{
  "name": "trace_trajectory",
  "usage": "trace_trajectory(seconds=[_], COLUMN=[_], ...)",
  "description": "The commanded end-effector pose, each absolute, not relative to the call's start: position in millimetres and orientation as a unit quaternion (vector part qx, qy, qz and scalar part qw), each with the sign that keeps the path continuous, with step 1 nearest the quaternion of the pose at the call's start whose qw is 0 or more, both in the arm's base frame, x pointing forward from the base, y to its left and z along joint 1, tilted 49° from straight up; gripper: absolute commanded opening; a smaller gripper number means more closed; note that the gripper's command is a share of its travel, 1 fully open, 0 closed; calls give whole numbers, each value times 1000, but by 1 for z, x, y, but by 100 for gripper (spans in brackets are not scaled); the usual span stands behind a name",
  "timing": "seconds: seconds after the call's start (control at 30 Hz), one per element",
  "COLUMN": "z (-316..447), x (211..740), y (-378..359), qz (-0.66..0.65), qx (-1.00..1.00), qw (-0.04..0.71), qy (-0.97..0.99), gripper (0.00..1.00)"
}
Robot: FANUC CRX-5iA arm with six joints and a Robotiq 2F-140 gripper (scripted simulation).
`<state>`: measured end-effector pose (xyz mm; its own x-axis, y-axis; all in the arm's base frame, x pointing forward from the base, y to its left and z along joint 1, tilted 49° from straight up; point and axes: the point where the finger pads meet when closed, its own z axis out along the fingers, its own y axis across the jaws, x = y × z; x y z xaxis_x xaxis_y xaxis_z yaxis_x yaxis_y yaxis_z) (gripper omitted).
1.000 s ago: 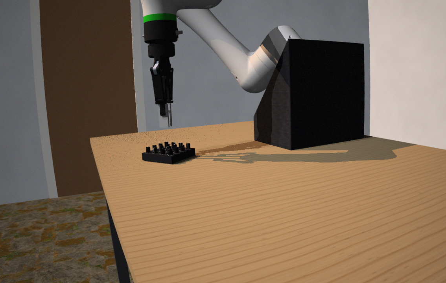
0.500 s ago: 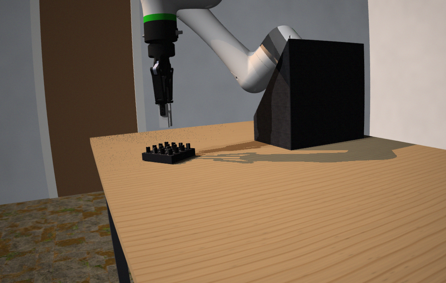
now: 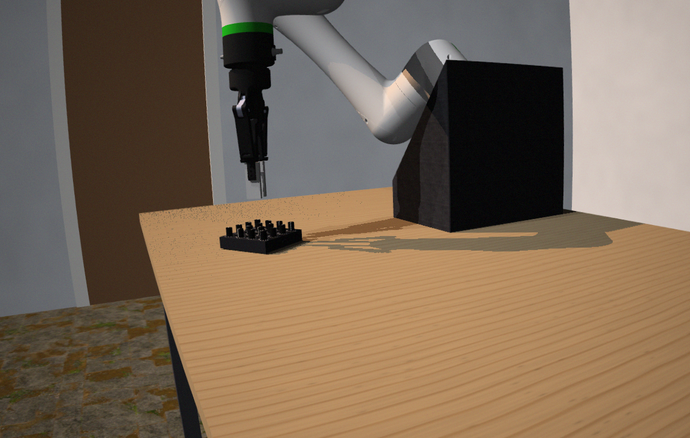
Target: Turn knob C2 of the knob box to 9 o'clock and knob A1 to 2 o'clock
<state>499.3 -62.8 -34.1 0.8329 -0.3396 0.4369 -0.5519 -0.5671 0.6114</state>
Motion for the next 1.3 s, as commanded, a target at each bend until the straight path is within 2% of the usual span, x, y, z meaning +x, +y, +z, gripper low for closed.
trace_trajectory(seconds=[0.0,1.27], z=[-35,-61], x=[499,500], y=[-63,-92], qz=[137,138], qx=[874,874], qw=[389,389], qy=[-256,-258], gripper=[12,12])
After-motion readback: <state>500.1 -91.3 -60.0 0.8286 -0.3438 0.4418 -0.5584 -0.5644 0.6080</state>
